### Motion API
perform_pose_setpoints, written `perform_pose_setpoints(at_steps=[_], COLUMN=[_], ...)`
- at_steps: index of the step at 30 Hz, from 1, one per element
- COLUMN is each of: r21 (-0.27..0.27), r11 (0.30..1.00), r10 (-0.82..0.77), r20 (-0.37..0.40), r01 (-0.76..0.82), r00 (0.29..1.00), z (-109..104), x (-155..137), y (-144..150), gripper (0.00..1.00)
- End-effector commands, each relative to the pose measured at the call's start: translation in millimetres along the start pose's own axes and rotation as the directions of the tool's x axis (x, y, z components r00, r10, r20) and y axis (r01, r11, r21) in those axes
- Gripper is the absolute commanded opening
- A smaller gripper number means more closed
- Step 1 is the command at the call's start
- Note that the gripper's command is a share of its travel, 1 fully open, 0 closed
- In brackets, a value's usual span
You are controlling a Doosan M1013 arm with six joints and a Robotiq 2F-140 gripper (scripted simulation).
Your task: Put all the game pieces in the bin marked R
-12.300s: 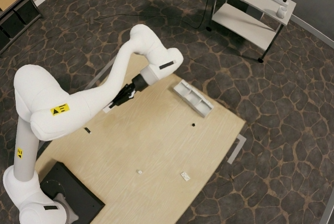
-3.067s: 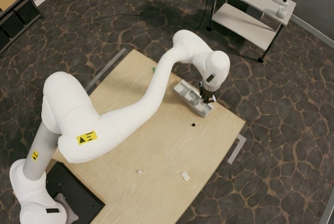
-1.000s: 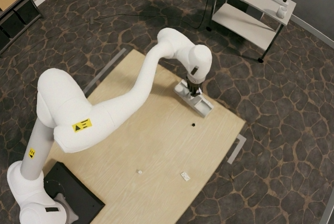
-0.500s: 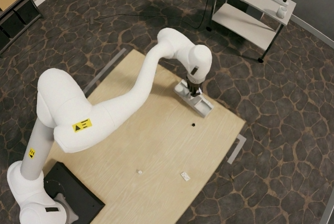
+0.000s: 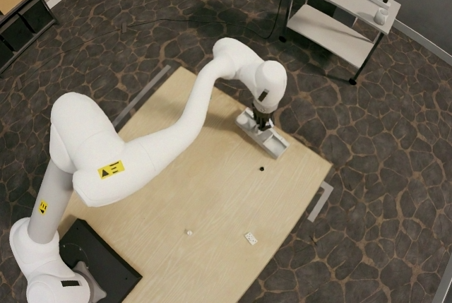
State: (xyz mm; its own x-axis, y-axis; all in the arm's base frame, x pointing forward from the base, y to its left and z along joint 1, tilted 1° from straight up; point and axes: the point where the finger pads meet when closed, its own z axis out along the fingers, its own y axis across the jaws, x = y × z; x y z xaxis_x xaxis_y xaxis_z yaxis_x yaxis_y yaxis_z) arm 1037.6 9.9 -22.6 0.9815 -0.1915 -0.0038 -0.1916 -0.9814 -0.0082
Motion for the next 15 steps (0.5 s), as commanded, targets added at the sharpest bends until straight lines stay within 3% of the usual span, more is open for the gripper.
perform_pose_setpoints(at_steps=[1, 15], r21=[0.001, 0.001], r11=[1.0, 1.0], r10=[0.0, 0.0], r20=[-0.002, -0.002], r01=[0.0, 0.0], r00=[1.0, 1.0], z=[-1.8, -7.1], x=[0.6, 0.5], y=[-0.2, -0.2], gripper=[0.15, 0.15])
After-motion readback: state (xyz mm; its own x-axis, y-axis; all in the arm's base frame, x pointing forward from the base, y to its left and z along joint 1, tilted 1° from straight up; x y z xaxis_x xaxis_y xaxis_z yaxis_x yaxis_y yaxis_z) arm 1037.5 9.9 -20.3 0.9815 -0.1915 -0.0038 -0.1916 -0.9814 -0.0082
